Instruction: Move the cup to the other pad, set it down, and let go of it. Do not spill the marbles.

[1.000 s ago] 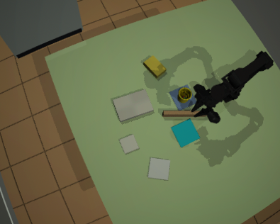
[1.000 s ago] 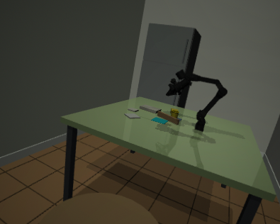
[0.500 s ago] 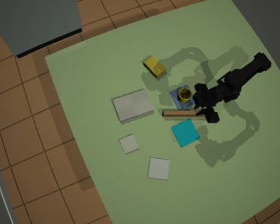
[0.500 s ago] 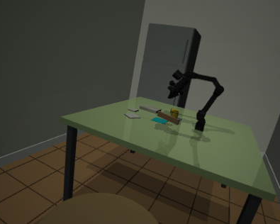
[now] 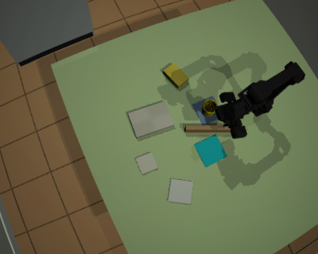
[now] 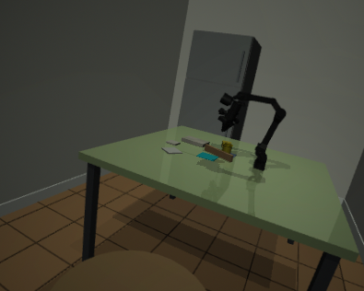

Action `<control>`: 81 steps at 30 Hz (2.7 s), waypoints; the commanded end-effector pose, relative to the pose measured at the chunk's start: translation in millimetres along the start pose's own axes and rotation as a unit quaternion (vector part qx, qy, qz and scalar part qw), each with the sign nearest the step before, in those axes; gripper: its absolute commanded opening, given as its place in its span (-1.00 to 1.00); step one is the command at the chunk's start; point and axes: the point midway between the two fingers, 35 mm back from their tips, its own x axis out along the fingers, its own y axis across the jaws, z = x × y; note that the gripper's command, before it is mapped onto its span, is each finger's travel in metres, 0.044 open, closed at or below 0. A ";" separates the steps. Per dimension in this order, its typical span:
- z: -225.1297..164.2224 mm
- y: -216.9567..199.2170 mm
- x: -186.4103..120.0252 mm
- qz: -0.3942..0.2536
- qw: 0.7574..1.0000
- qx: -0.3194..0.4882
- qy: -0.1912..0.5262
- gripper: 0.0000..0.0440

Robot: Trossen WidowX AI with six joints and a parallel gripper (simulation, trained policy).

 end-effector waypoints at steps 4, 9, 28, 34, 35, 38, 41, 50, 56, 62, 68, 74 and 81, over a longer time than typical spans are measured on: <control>-2.6 -10.4 7.9 -0.023 0.999 -0.010 0.041 -0.44; -5.6 -18.9 14.9 -0.036 0.997 -0.014 0.070 -0.44; -15.7 -50.1 45.7 -0.067 0.987 -0.015 0.142 -0.37; -19.1 -60.1 58.8 -0.072 0.985 -0.017 0.156 -0.31; -19.8 -61.8 61.1 -0.073 0.985 -0.018 0.158 -0.30; -21.8 -66.7 67.8 -0.074 0.983 -0.020 0.164 -0.27; -23.9 -71.4 74.6 -0.075 0.982 -0.023 0.170 -0.24; -30.9 -83.9 96.5 -0.073 0.979 -0.040 0.186 -0.17; -37.3 -90.1 114.2 -0.068 0.977 -0.059 0.196 -0.15; -44.8 -93.9 132.8 -0.058 0.973 -0.088 0.205 -0.14; -48.1 -96.1 144.5 -0.047 0.969 -0.126 0.206 -0.54; -44.5 -97.8 145.2 -0.040 0.965 -0.161 0.202 -0.99; -32.4 -96.8 137.3 -0.031 0.964 -0.189 0.186 -0.94</control>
